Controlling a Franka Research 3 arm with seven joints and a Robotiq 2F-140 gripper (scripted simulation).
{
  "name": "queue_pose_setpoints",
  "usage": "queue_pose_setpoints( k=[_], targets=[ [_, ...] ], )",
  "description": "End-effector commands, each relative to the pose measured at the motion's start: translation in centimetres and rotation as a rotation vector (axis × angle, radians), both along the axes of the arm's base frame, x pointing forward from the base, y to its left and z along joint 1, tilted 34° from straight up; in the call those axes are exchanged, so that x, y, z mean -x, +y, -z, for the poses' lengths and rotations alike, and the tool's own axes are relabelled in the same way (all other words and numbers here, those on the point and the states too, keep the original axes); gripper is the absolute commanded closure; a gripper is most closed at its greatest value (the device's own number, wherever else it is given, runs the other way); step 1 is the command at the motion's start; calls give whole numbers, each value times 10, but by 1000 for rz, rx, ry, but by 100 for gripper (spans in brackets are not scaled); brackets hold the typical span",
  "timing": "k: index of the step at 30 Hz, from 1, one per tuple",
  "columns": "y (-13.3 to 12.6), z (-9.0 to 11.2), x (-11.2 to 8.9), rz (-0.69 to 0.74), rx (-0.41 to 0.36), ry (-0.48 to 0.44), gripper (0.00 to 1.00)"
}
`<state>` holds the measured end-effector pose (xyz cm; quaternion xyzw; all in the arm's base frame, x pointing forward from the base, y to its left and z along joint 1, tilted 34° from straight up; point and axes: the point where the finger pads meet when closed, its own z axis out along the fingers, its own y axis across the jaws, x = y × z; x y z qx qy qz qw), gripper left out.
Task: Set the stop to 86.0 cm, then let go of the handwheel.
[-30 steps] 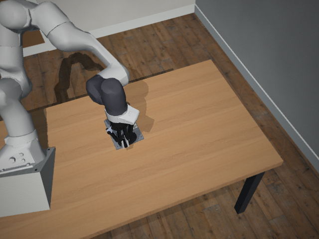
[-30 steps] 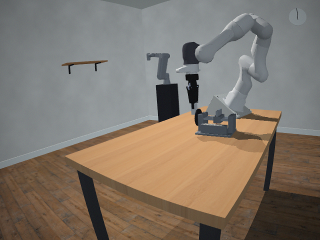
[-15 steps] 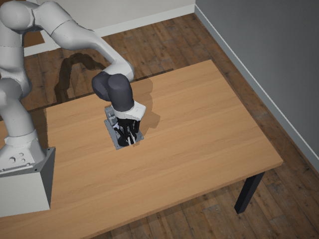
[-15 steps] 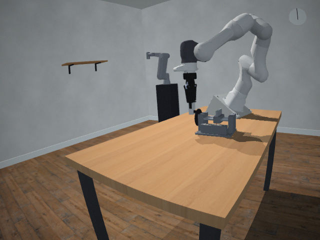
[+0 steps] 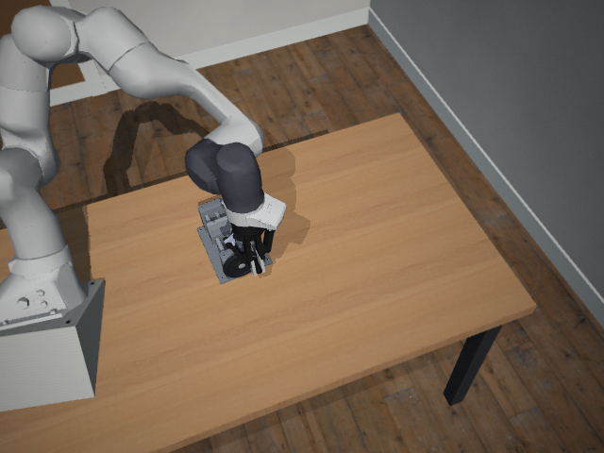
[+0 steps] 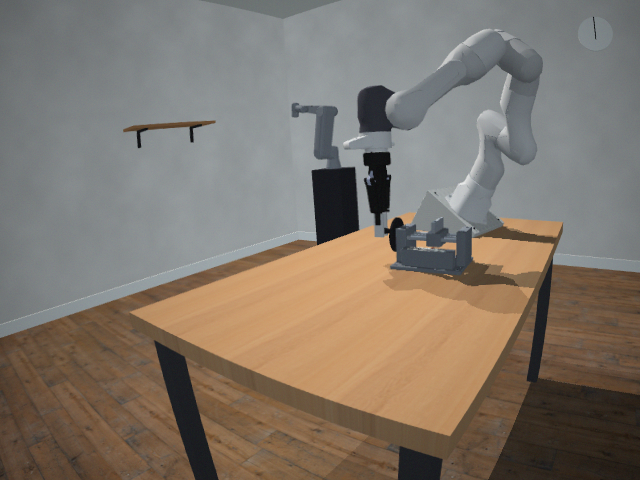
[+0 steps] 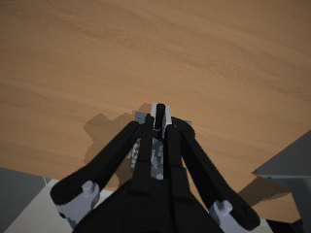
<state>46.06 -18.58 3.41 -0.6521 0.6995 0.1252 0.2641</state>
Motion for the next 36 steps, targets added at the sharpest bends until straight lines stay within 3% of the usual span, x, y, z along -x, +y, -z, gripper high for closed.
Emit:
queue_pose_setpoints(
  k=[1, 18, 36],
  targets=[
    [6, 9, -5, 2, 0, 4, 96],
    [25, 39, 1, 2, 0, 4, 96],
    [31, 49, 19, 2, 0, 4, 96]
  ],
)
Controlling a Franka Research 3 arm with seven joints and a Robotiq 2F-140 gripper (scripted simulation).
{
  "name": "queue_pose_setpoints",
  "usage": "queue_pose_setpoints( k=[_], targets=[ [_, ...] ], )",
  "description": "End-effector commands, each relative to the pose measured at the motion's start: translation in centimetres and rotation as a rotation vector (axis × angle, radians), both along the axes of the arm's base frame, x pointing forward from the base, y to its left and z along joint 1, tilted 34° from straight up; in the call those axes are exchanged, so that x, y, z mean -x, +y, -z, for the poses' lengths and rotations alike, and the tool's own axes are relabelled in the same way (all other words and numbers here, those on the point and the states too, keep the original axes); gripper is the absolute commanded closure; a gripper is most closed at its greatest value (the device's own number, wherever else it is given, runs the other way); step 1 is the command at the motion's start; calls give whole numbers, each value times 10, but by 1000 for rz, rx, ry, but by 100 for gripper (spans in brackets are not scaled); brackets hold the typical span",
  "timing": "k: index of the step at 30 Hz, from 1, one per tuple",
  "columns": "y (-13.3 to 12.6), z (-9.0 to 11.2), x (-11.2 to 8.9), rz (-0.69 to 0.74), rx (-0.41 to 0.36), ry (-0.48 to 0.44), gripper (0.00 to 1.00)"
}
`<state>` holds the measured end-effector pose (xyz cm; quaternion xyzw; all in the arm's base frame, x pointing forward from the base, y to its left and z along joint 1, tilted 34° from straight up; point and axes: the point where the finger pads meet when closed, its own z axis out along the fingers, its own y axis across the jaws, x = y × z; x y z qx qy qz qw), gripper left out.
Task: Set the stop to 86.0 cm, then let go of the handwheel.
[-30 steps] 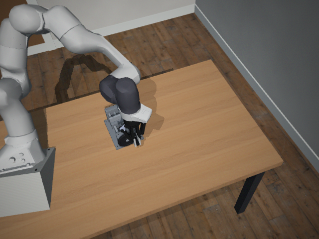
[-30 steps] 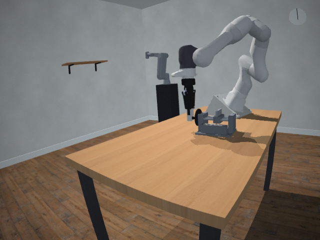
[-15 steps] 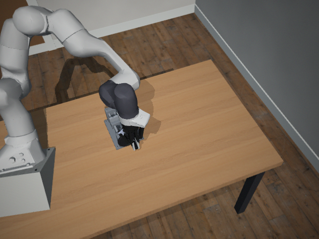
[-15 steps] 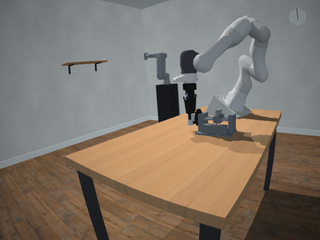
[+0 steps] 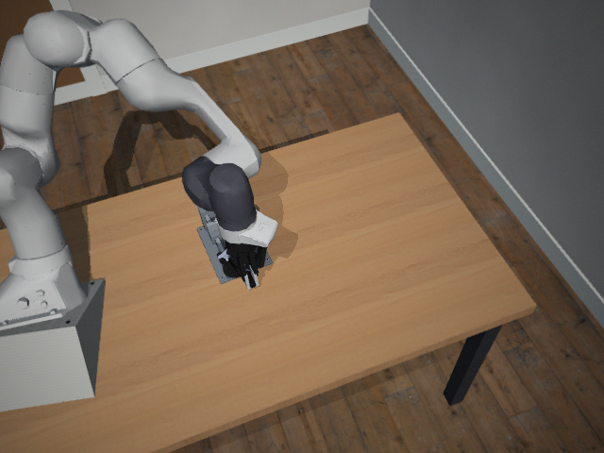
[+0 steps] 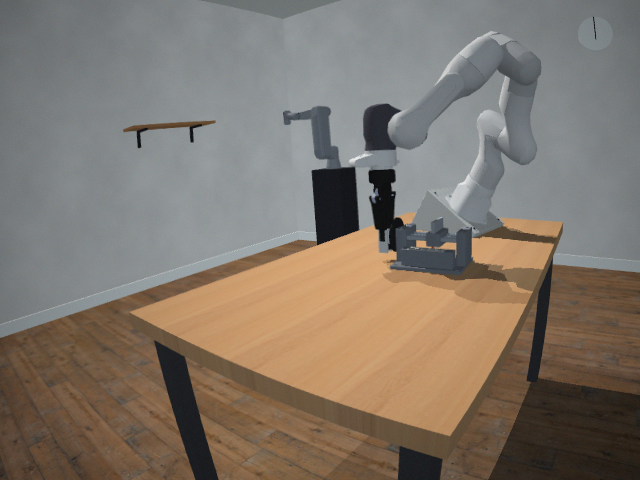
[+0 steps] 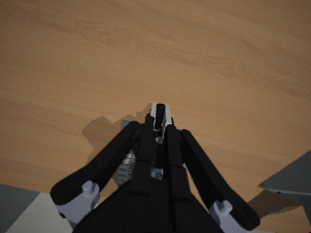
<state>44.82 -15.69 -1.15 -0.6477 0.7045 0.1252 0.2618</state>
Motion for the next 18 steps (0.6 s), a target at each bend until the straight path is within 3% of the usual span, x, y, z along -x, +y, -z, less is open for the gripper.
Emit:
queue_pose_setpoints(
  k=[1, 18],
  targets=[
    [2, 3, 7, -10, -2, -3, 96],
    [3, 3, 21, -10, -2, -3, 96]
  ],
)
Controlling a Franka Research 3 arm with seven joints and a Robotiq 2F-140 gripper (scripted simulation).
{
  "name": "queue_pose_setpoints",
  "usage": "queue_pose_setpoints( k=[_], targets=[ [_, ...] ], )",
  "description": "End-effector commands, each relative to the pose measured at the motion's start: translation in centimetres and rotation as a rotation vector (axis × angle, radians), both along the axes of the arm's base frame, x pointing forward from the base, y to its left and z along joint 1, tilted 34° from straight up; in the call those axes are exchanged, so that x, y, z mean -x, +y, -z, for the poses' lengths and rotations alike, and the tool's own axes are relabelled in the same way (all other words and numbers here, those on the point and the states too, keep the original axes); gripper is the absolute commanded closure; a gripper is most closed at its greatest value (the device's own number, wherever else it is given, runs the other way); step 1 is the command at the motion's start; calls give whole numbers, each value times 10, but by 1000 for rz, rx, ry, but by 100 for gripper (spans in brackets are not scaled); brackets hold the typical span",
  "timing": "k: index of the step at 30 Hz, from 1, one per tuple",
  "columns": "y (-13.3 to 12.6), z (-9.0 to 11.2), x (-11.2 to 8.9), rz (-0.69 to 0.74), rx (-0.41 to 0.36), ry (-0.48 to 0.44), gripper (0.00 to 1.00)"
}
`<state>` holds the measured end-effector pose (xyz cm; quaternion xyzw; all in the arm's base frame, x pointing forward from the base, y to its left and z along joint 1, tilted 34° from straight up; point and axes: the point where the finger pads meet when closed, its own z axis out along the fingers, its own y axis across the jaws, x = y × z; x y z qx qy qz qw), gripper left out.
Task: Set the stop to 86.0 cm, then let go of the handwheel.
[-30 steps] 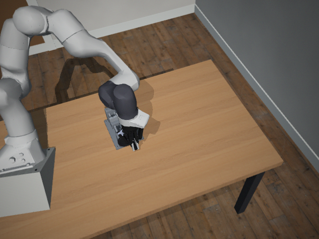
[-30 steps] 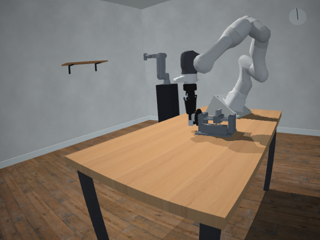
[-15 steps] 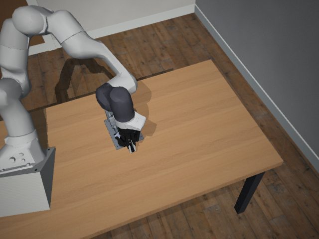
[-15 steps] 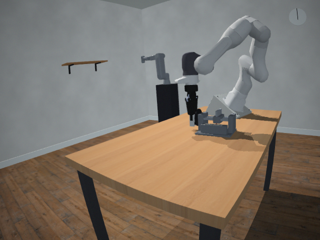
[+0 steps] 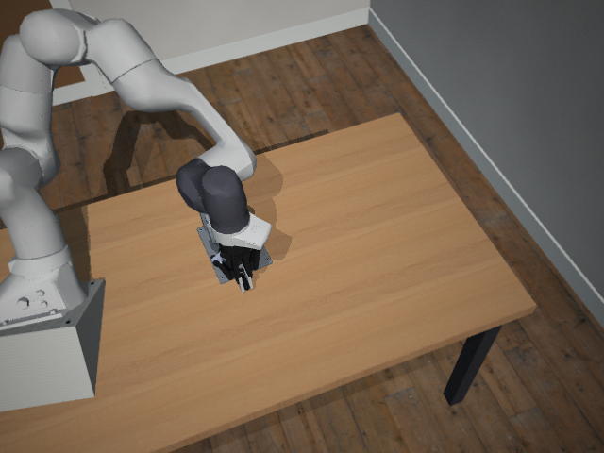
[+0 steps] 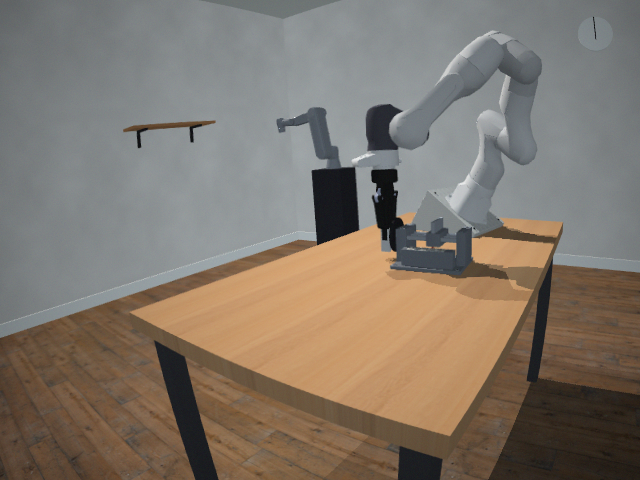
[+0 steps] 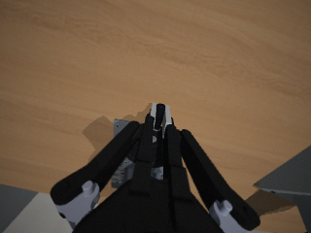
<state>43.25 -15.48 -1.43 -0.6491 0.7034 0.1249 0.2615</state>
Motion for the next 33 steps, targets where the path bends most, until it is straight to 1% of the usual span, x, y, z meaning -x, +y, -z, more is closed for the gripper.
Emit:
queue_pose_setpoints(
  k=[1, 21, 33],
  targets=[
    [1, 0, 6, -6, -3, -3, 96],
    [-1, -3, 17, -6, -3, -3, 96],
    [-3, -5, 20, -6, -3, -3, 96]
  ],
)
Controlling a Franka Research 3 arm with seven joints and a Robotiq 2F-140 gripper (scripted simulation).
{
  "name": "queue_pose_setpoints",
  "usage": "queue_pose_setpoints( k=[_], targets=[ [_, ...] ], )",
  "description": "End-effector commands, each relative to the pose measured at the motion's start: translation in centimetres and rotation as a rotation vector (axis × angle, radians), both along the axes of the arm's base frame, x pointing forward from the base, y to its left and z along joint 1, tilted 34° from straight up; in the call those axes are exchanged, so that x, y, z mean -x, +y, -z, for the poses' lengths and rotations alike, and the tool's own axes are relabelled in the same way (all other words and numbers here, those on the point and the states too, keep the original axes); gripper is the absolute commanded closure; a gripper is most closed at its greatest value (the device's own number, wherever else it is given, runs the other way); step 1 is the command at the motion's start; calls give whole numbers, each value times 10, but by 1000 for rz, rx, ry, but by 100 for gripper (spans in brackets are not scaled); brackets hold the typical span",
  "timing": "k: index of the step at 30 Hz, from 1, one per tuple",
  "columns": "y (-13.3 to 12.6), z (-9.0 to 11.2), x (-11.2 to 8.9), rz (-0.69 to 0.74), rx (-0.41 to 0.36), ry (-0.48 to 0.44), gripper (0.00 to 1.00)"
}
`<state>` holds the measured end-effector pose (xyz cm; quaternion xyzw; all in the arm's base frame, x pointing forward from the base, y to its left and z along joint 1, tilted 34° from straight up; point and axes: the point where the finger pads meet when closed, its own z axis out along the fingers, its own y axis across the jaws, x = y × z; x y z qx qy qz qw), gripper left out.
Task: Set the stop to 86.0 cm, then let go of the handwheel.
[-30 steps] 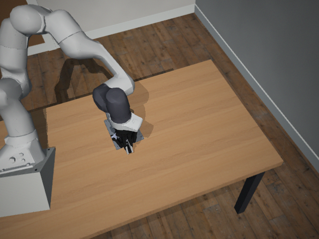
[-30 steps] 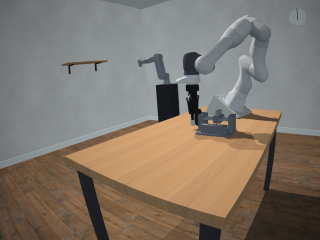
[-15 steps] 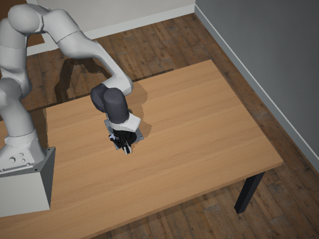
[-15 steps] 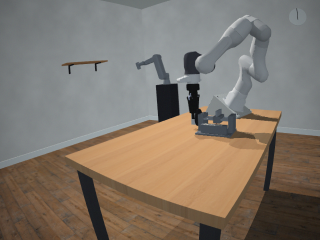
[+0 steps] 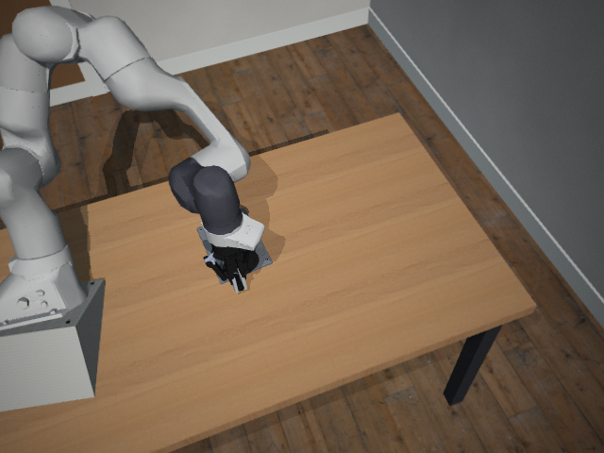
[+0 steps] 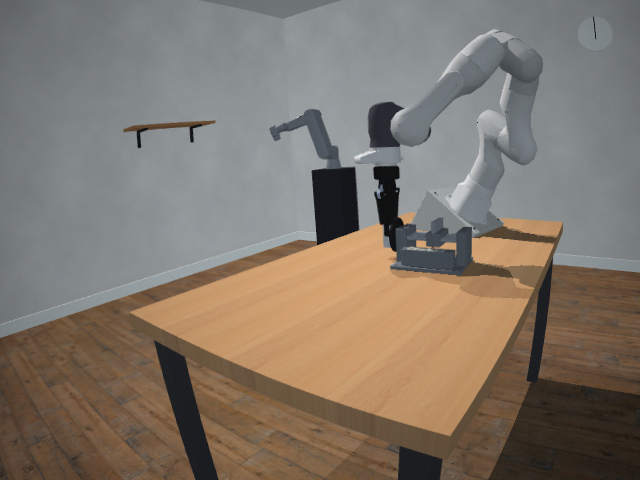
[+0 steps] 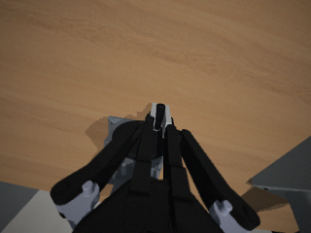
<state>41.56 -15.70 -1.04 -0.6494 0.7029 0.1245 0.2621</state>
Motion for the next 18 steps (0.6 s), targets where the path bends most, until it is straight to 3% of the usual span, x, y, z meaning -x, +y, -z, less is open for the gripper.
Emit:
queue_pose_setpoints(
  k=[1, 18],
  targets=[
    [0, -1, 4, -6, -3, -1, 96],
    [-1, -2, 6, -6, -3, -1, 96]
  ],
)
